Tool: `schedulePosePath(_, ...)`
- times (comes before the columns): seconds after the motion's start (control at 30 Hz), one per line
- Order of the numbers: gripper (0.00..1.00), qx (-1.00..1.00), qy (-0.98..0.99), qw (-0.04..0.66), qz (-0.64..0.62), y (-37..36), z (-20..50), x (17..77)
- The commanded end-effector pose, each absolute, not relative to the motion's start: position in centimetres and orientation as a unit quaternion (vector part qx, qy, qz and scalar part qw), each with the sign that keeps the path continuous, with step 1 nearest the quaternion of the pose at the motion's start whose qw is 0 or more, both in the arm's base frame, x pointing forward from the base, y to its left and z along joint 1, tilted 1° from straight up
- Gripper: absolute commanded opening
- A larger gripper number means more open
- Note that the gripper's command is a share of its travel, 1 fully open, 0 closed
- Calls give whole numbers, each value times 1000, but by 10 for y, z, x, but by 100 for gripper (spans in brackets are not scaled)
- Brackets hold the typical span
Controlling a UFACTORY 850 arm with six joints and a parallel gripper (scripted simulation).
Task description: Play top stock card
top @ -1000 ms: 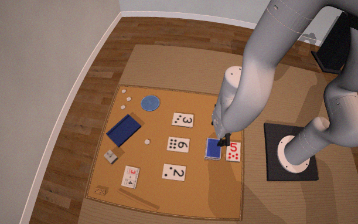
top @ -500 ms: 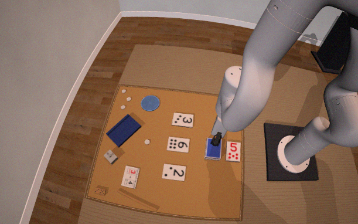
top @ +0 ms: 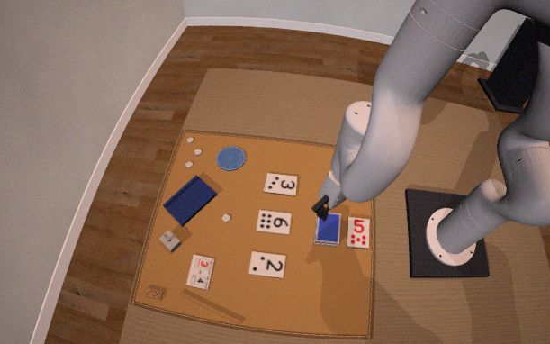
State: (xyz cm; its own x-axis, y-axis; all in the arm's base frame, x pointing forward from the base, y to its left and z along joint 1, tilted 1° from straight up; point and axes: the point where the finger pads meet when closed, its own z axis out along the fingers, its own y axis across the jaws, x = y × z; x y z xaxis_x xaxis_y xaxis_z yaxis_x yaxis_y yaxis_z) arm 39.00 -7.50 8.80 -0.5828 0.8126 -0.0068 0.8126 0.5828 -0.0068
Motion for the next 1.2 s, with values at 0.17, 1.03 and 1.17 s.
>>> schedulePosePath(0.17,100,564,826,3,-4,-75,88,391)
schedulePosePath(1.03,86,755,656,4,-3,-75,88,391)
schedulePosePath(1.17,86,755,656,4,-3,-75,87,391)
